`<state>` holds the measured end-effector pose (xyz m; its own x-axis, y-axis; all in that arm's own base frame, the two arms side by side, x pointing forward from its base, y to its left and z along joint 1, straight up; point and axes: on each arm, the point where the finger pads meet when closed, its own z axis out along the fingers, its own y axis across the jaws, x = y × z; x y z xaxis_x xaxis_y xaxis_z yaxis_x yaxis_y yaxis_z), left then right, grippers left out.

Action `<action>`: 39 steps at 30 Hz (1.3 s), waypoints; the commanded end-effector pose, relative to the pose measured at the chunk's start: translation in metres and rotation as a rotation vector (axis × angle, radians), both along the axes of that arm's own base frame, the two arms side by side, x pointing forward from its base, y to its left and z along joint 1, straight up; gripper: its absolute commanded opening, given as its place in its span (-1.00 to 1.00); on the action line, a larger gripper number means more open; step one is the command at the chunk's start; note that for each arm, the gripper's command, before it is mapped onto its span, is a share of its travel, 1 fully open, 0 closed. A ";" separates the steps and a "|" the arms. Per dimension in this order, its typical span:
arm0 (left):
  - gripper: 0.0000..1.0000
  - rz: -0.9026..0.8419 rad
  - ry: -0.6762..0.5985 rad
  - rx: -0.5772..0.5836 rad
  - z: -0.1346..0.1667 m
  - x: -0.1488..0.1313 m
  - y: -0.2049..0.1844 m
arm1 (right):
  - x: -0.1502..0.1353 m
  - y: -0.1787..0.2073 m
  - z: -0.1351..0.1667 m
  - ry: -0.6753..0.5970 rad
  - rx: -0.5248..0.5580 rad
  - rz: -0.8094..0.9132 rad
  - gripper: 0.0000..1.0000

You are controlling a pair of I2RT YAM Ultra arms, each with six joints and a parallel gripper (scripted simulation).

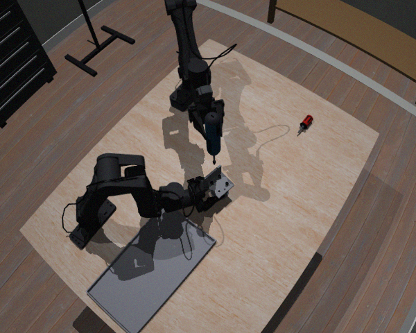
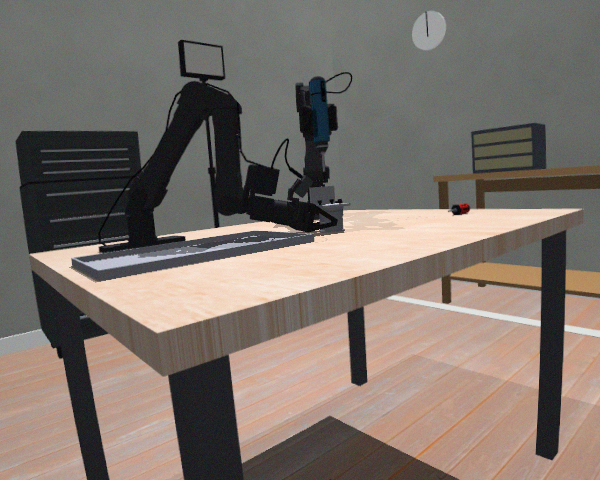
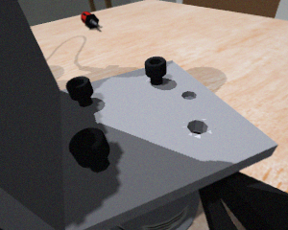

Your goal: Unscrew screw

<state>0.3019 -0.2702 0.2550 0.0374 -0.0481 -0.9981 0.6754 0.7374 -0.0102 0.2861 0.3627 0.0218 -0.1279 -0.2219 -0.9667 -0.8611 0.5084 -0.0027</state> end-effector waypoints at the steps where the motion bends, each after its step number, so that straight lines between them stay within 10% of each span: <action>1: -0.17 0.003 -0.080 -0.067 0.030 -0.004 0.008 | 0.001 0.002 0.002 0.001 0.002 -0.003 0.17; 39: -0.17 0.003 -0.101 -0.085 0.064 -0.004 0.009 | 0.001 0.002 0.002 0.001 0.002 -0.003 0.17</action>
<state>0.2966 -0.2657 0.2604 0.0217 -0.0341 -0.9992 0.6759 0.7369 -0.0105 0.2861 0.3627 0.0218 -0.1279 -0.2219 -0.9667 -0.8611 0.5084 -0.0027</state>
